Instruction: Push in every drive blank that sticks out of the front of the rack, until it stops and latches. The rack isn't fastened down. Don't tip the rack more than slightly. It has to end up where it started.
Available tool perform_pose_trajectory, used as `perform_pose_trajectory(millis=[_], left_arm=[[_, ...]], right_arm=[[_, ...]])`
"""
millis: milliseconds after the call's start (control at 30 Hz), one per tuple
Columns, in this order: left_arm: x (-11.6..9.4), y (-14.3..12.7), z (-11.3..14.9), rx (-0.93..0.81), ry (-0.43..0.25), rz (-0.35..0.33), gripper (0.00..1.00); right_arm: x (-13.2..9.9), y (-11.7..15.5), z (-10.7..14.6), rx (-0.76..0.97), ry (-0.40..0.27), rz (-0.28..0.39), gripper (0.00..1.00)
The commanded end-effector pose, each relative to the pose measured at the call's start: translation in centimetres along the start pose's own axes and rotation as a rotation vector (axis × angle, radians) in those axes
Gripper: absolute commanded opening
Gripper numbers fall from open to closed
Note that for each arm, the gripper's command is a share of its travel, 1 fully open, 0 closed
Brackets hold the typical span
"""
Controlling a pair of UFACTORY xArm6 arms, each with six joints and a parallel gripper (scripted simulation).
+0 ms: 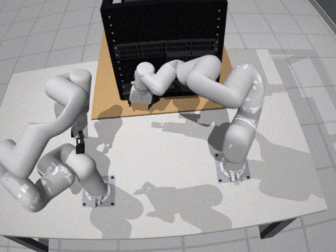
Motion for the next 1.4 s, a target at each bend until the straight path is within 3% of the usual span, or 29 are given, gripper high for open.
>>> perform_pose_trajectory(millis=[0, 867, 1367], left_arm=[[-0.1, 0.0, 0.0, 0.000, -0.002, 0.001, 1.00], [-0.6, 2.0, 0.3, 0.030, -0.049, -0.016, 1.00], [-1.2, 6.1, -0.1, 0.083, -0.135, -0.026, 1.00]], right_arm=[[-0.2, -0.1, 0.0, 0.000, 0.001, -0.005, 1.00], [-0.2, -0.1, 0.0, 0.000, 0.001, -0.005, 1.00], [-0.2, -0.1, 0.0, 0.000, 0.001, -0.005, 1.00]])
Point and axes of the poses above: on each arm, the point where the finger pads meet when closed, its own x axis out along the fingers, its own y axis across the jaws, z = x × y, the point moved 10 cm from there along -x, back along the fingers, and after that the axes turned 12 degrees about x, right-handed, at the moved point
